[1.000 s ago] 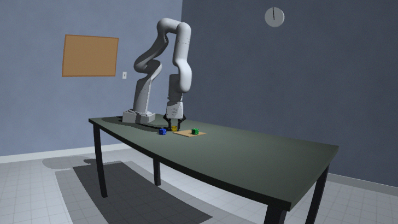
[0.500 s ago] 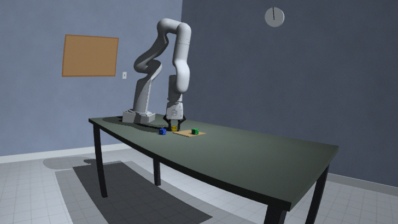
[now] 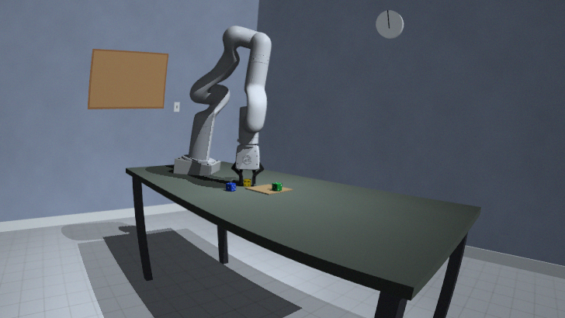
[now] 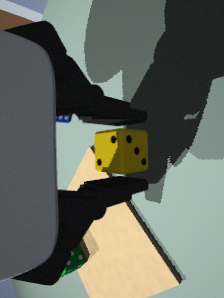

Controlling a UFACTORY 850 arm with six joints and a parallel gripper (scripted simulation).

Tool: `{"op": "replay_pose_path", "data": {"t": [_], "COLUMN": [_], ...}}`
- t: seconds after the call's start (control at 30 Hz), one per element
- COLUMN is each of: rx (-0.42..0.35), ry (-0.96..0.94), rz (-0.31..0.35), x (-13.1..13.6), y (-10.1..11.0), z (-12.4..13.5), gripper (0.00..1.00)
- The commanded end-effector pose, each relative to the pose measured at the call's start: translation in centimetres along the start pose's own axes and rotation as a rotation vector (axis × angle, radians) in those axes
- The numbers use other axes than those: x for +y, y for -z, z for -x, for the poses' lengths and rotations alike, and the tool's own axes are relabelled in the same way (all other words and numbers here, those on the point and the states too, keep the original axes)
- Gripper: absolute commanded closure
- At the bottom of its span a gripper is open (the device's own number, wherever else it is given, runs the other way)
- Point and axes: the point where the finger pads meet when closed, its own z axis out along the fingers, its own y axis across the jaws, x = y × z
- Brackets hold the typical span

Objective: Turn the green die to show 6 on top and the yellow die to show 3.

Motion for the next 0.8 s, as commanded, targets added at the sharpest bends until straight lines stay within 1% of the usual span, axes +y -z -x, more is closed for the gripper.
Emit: {"op": "replay_pose_path", "data": {"t": [0.0,0.23,0.27,0.77], "rx": [-0.006,-0.006,-0.006,-0.006], "ry": [0.000,0.000,0.000,0.000], "rz": [0.003,0.003,0.003,0.003], "x": [0.04,0.04,0.04,0.04], "y": [0.03,0.03,0.03,0.03], "z": [0.05,0.05,0.05,0.05], "gripper": [0.53,0.53,0.73,0.73]}}
